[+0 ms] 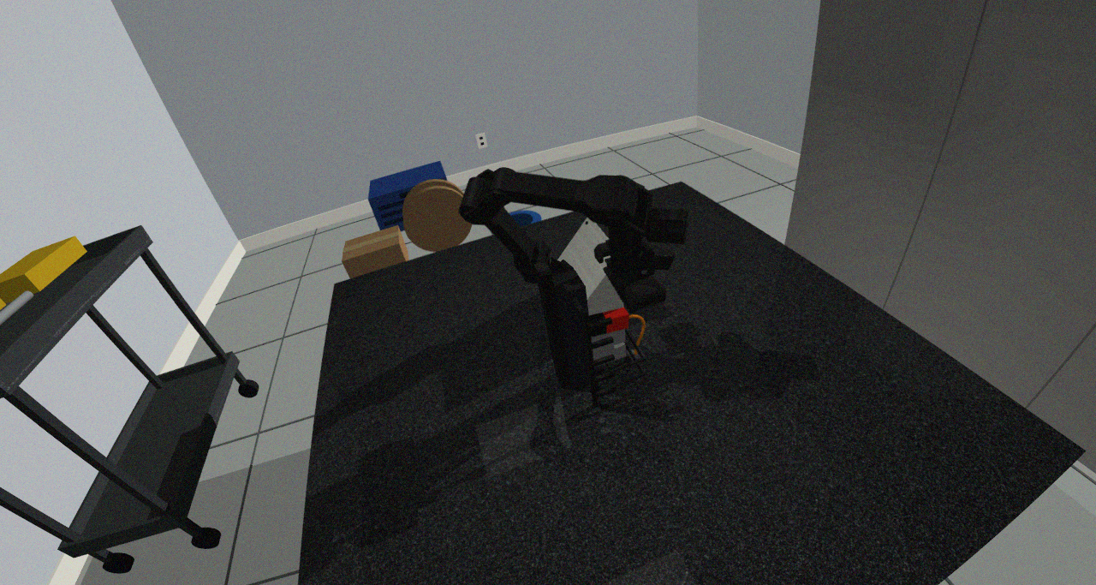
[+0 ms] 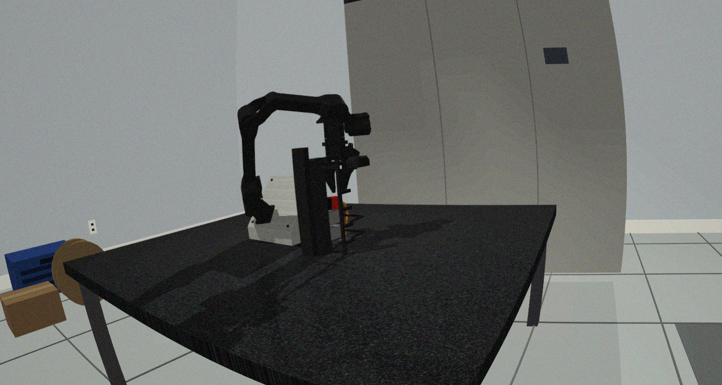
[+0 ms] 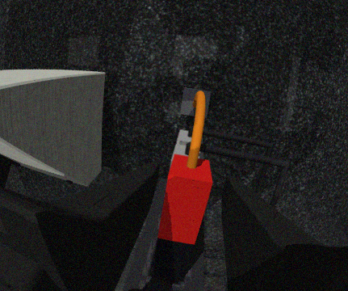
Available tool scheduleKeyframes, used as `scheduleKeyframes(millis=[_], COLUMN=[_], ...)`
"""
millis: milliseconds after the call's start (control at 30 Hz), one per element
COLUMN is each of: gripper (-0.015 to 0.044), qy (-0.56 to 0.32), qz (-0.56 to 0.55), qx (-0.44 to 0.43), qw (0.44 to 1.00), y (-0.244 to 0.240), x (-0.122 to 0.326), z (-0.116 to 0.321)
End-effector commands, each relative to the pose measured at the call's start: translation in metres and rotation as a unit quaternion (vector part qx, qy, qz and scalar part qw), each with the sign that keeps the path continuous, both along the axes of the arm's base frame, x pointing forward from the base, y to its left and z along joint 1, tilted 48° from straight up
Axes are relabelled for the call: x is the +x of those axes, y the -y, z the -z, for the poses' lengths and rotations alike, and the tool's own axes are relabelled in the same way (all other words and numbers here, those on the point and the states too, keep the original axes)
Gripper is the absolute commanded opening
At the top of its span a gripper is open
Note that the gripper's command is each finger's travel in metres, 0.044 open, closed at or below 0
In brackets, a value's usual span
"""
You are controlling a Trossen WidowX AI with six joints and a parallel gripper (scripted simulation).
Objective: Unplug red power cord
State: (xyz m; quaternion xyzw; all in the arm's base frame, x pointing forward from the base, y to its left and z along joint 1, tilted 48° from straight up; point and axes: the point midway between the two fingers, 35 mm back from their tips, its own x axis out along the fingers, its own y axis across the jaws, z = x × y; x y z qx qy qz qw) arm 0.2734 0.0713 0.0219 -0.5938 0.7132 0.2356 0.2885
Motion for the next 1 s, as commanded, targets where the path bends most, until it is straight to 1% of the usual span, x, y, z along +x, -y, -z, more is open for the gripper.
scheduleKeyframes(millis=[0, 300, 800, 900, 967], gripper=[0.0160, 0.0160, 0.0160, 0.0081, 0.0068], qy=[-0.003, -0.003, -0.003, -0.002, -0.002], qz=[-0.002, -0.002, -0.002, 0.001, 0.001], qx=[-0.003, -0.003, -0.003, -0.002, -0.002], qw=[1.000, 1.000, 1.000, 1.000, 1.000], y=[0.006, 0.014, 0.023, 0.021, 0.021], x=[-0.002, -0.005, -0.006, -0.006, -0.006], z=[-0.005, -0.013, -0.005, -0.006, -0.006])
